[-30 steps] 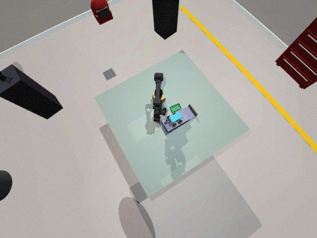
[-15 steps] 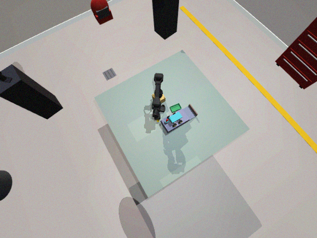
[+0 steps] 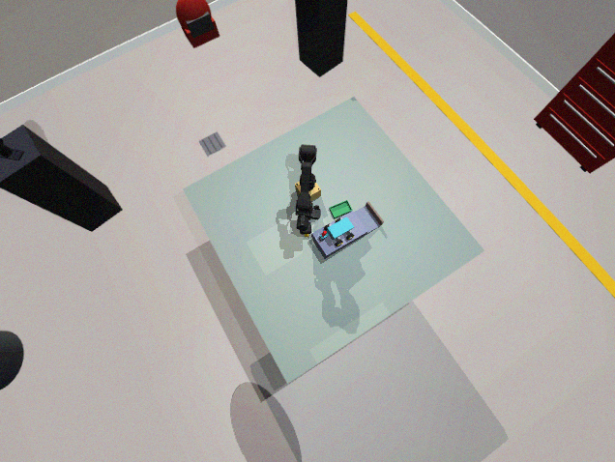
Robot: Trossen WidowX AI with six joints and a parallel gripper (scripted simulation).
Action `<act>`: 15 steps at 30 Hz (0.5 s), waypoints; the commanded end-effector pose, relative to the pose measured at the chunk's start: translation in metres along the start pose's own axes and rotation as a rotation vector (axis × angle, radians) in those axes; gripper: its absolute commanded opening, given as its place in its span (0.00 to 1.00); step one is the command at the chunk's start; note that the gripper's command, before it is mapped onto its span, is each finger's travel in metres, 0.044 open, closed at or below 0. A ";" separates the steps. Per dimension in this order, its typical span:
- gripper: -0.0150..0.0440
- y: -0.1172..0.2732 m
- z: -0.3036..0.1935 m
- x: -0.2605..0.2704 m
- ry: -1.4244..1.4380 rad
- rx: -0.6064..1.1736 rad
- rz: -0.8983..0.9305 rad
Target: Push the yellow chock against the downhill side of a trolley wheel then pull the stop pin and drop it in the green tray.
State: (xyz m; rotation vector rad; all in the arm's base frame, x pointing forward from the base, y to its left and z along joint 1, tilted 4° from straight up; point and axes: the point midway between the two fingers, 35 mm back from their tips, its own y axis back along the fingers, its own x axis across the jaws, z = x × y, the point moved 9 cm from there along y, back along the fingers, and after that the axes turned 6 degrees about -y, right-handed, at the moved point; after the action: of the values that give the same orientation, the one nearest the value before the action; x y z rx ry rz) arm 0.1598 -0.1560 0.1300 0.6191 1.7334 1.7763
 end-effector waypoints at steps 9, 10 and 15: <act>0.58 -0.018 0.000 0.000 0.001 0.006 0.002; 0.58 -0.020 0.000 0.000 0.001 0.006 0.002; 0.58 -0.028 0.000 0.001 0.001 0.006 0.002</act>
State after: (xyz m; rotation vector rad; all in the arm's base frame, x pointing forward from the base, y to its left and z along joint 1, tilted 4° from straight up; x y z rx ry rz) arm 0.1620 -0.1566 0.1085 0.6127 1.7364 1.7772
